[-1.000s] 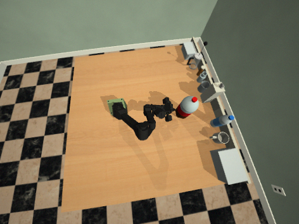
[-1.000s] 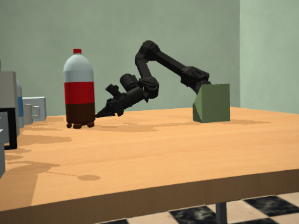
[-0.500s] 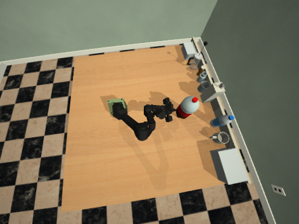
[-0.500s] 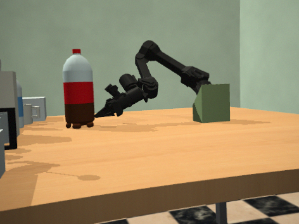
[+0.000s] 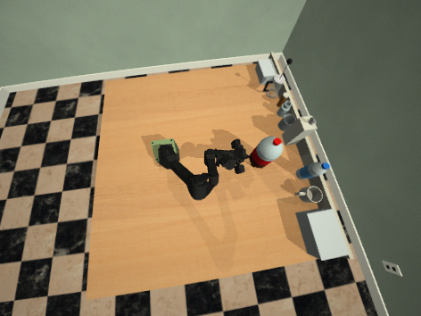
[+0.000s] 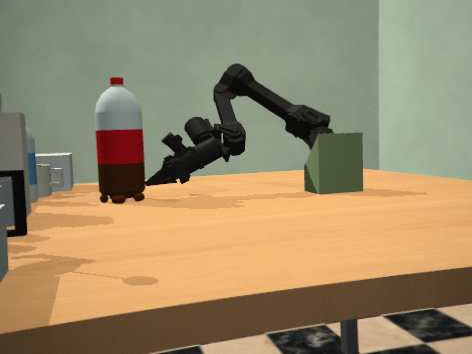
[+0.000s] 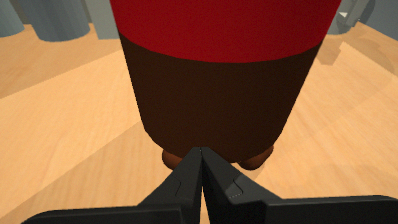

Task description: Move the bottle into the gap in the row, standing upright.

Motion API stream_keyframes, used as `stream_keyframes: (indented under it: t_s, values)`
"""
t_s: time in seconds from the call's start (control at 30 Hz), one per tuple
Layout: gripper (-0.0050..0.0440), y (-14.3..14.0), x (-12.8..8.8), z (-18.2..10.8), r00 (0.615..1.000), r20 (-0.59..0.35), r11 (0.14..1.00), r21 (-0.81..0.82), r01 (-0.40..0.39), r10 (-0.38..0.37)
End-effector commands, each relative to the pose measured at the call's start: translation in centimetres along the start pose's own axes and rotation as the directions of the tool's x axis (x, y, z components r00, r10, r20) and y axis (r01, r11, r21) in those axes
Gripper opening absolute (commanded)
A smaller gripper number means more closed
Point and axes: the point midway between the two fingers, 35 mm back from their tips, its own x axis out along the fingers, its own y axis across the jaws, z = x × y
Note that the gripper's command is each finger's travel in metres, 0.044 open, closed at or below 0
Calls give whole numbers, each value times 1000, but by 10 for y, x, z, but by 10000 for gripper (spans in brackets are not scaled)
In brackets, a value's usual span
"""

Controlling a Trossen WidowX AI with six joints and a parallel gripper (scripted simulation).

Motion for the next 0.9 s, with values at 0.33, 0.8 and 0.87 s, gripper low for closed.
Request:
stream_keyframes:
  t_s: [0.33, 0.8, 0.87]
  values:
    - [-50, -17, 4, 10, 999, 22, 1000, 5, 30, -30]
    - [-50, -20, 5, 11, 999, 23, 1000, 5, 30, -30]
    - [-50, -19, 6, 11, 999, 20, 1000, 5, 28, -28]
